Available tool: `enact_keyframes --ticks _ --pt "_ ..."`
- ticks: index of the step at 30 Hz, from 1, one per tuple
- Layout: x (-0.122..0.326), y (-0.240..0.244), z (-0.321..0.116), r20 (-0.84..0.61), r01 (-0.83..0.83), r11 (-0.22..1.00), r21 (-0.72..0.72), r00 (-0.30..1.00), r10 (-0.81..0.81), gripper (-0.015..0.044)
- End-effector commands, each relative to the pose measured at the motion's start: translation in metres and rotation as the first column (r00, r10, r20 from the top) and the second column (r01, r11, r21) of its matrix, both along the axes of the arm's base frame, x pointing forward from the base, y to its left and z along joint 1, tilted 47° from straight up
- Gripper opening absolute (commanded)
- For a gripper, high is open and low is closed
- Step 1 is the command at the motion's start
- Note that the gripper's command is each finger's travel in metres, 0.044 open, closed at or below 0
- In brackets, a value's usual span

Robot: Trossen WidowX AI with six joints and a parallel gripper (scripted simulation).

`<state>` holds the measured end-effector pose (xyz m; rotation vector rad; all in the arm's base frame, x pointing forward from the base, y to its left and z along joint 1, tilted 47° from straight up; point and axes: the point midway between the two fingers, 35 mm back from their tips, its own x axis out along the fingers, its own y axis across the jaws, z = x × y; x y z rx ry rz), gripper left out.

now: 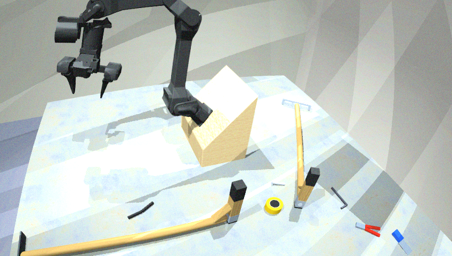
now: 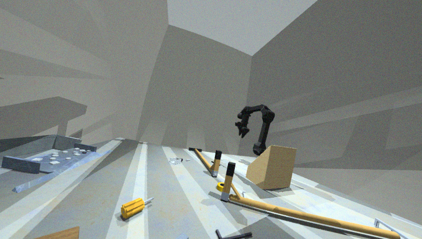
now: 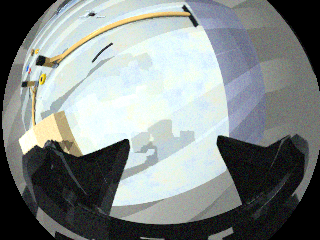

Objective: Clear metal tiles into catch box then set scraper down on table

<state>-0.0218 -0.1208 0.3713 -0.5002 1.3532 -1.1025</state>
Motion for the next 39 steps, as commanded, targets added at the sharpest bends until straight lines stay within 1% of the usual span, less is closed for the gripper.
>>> enact_keyframes --ticks 1,20,39 --pt "-0.004 -0.006 -0.004 -0.059 -0.011 0.999 0.047 0.998 0.014 0.0440" --pt "-0.016 -0.031 -0.020 -0.300 -0.048 0.966 0.253 0.946 0.125 0.0440" --pt "-0.022 -0.054 -0.034 -0.499 -0.052 0.887 0.460 0.811 0.306 0.0440"
